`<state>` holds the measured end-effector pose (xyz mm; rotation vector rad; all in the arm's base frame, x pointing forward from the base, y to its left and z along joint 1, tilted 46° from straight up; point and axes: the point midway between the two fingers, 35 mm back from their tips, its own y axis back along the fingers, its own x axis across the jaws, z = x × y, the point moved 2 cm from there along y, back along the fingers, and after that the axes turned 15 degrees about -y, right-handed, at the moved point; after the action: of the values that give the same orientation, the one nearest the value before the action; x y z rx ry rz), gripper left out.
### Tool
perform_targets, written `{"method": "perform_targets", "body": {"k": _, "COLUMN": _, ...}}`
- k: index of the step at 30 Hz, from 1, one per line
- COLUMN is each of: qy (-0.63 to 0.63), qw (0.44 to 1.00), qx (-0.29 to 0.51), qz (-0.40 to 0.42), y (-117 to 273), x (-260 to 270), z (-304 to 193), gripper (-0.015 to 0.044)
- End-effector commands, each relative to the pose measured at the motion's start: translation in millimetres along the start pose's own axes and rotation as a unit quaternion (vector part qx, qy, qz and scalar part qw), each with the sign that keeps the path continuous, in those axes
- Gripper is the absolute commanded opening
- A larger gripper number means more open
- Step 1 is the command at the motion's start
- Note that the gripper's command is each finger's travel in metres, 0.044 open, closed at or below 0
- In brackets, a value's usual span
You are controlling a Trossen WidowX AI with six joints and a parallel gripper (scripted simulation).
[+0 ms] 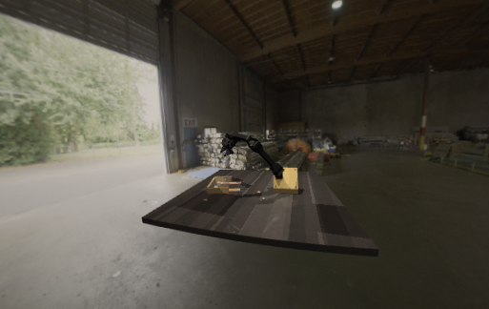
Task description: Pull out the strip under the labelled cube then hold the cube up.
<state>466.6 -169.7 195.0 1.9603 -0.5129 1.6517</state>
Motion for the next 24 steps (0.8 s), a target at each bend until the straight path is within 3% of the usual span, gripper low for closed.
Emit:
{"method": "perform_targets", "body": {"k": 1, "qy": 0.001, "qw": 1.0, "qx": -0.001, "qz": -0.001, "y": 0.0, "x": -0.6, "z": -0.4, "gripper": 0.04}}
{"method": "perform_targets", "body": {"k": 24, "qy": 0.127, "qw": 0.976, "qx": -0.13, "qz": -0.122, "y": 11.4, "x": -98.9, "z": -89.0, "gripper": 0.04}}
